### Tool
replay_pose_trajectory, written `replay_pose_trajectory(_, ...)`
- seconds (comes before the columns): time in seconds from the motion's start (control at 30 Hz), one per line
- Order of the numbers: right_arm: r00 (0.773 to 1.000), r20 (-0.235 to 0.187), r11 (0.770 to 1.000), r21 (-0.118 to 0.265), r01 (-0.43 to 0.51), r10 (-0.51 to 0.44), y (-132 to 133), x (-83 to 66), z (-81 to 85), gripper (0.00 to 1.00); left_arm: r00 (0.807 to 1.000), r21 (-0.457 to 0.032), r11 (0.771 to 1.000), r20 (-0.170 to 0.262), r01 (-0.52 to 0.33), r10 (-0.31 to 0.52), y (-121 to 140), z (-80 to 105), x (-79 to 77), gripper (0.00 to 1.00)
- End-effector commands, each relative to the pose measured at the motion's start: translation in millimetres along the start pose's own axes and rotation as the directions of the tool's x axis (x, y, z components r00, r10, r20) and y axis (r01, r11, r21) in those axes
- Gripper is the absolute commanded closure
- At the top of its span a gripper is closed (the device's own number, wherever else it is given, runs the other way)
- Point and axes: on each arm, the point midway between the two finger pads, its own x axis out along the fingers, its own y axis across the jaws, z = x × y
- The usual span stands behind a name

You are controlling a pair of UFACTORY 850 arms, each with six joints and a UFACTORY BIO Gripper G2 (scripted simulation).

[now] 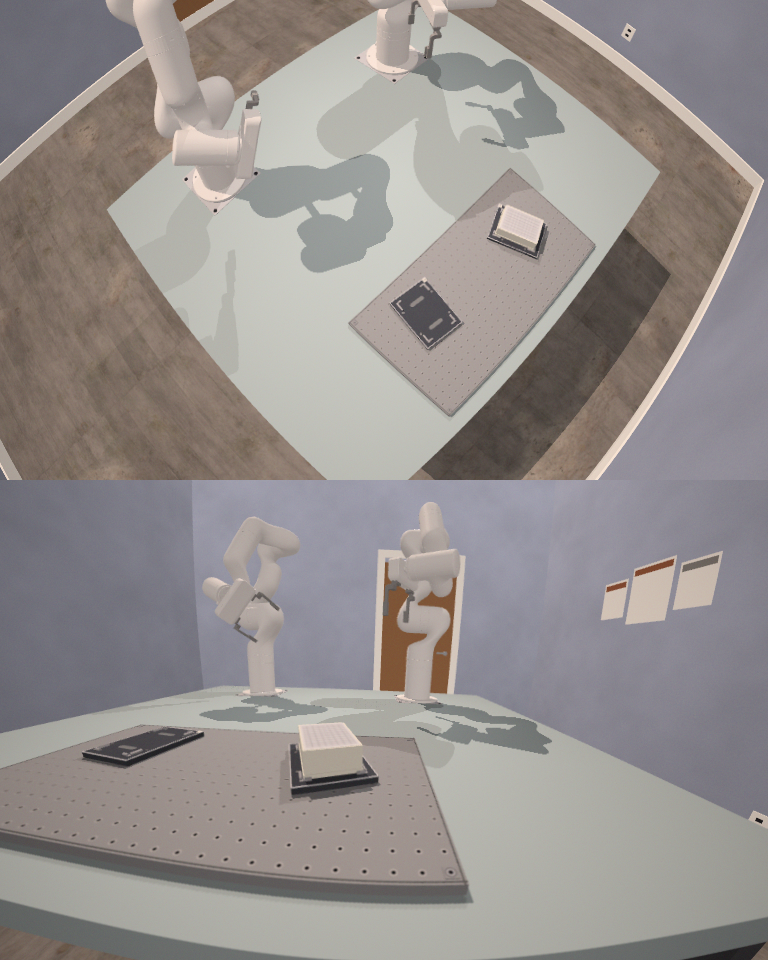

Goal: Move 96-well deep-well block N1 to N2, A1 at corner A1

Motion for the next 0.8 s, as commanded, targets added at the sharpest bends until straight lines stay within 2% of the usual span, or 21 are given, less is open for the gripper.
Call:
replay_pose_trajectory(0.0,1.0,-0.001,1.0,0.0,-0.001,0.001,0,-0.6,0.0,0.0,1.0,-0.096,0.995,-0.001,0.002,-0.002,0,25.5,-0.5,0.0)
replay_pose_trajectory(0.13,1.0,-0.001,1.0,0.0,-0.001,0.001,0,-0.6,0.0,0.0,1.0,-0.169,0.986,-0.001,0.002,-0.002,3,43.7,-0.5,0.0)
replay_pose_trajectory(0.2,1.0,-0.001,1.0,0.0,-0.001,0.001,0,-0.6,0.0,0.0,1.0,-0.169,0.986,-0.001,0.002,-0.002,3,43.7,-0.5,0.0)
replay_pose_trajectory(0.27,1.0,-0.001,1.0,0.0,-0.001,0.001,0,-0.6,0.0,0.0,1.0,-0.204,0.979,-0.001,0.002,-0.002,4,52.4,-0.5,0.0)
replay_pose_trajectory(0.67,1.0,-0.001,1.0,0.0,-0.001,0.001,0,-0.6,0.0,0.0,1.0,-0.388,0.922,-0.001,0.002,-0.002,18,98.1,-0.5,0.0)
replay_pose_trajectory(0.77,1.0,-0.001,1.0,0.0,-0.001,0.001,0,-0.6,0.0,0.0,1.0,-0.401,0.916,-0.001,0.002,-0.002,20,101.3,-0.5,0.0)
